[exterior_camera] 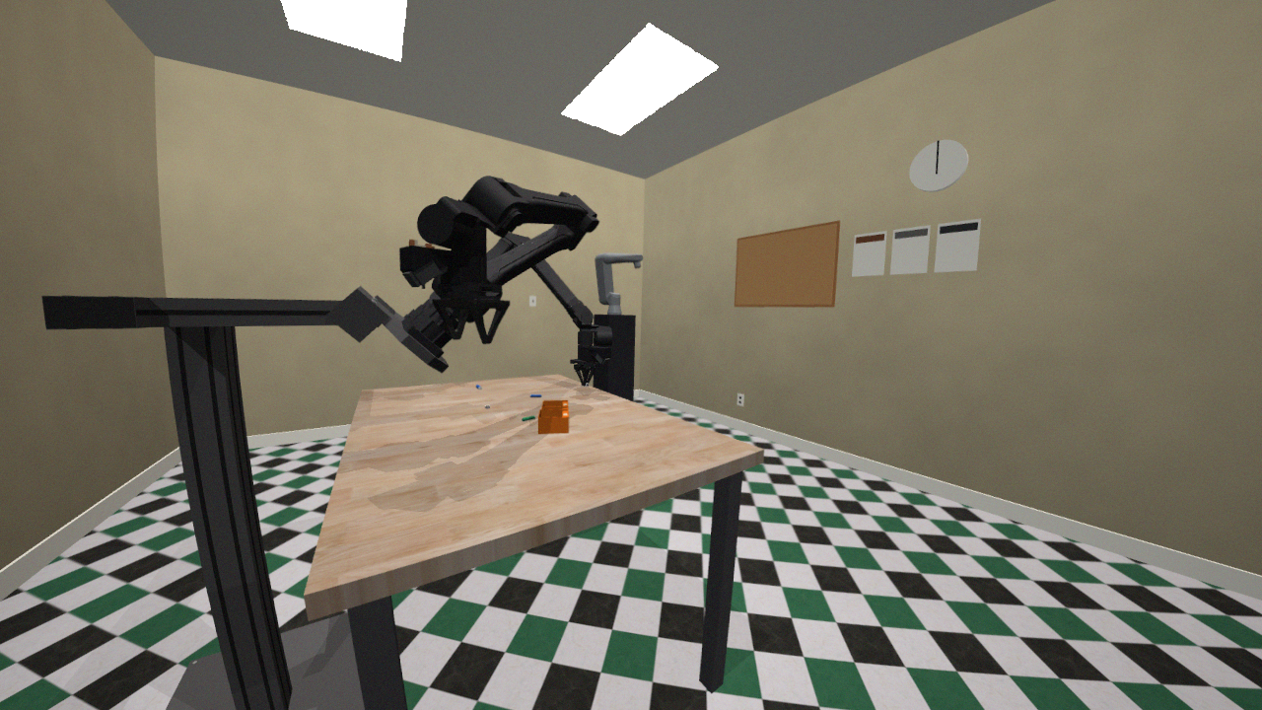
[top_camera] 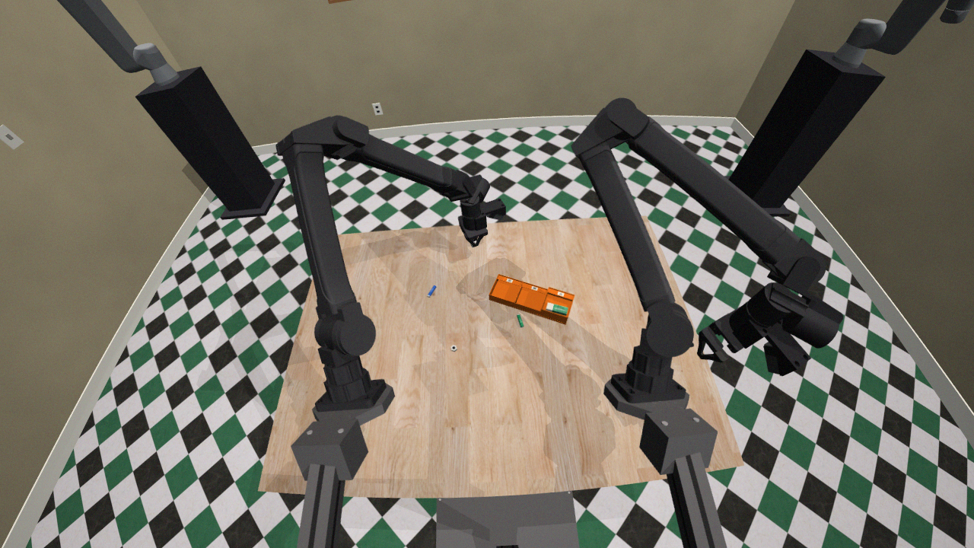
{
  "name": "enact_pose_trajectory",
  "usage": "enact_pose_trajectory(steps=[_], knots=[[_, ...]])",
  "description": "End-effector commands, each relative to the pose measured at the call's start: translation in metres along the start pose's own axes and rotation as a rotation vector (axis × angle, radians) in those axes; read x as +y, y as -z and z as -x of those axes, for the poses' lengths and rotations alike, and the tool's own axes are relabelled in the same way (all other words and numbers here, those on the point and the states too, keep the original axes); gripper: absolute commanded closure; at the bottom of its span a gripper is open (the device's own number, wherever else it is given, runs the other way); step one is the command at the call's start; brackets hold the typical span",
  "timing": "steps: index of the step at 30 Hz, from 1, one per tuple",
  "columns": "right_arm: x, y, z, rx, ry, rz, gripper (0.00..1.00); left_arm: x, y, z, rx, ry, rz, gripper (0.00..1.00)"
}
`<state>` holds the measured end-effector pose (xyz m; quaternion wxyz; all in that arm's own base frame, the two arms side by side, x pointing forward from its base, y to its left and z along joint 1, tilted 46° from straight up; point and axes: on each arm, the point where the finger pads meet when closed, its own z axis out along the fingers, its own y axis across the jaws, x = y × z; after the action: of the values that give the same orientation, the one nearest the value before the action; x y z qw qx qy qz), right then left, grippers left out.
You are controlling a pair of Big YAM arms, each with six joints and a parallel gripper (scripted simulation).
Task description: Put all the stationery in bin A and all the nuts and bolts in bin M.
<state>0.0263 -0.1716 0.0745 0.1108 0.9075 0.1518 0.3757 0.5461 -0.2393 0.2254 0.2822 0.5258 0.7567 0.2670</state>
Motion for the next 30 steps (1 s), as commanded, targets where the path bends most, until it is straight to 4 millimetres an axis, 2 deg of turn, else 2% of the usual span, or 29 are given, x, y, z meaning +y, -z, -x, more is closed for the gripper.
enact_pose_trajectory(steps=[1,6,7,8,30], knots=[[0.012,0.012,0.005,-0.015,-0.01,0.016,0.0,0.01,0.009,0.007,-0.017,0.01,0.016,0.9],[0.012,0.012,0.005,-0.015,-0.01,0.016,0.0,0.01,0.009,0.007,-0.017,0.01,0.016,0.9],[0.012,0.012,0.005,-0.015,-0.01,0.016,0.0,0.019,0.022,0.012,-0.033,0.022,0.028,0.9],[0.012,0.012,0.005,-0.015,-0.01,0.016,0.0,0.01,0.009,0.007,-0.017,0.01,0.016,0.9],[0.012,0.012,0.005,-0.015,-0.01,0.016,0.0,0.01,0.009,0.006,-0.017,0.01,0.016,0.9]])
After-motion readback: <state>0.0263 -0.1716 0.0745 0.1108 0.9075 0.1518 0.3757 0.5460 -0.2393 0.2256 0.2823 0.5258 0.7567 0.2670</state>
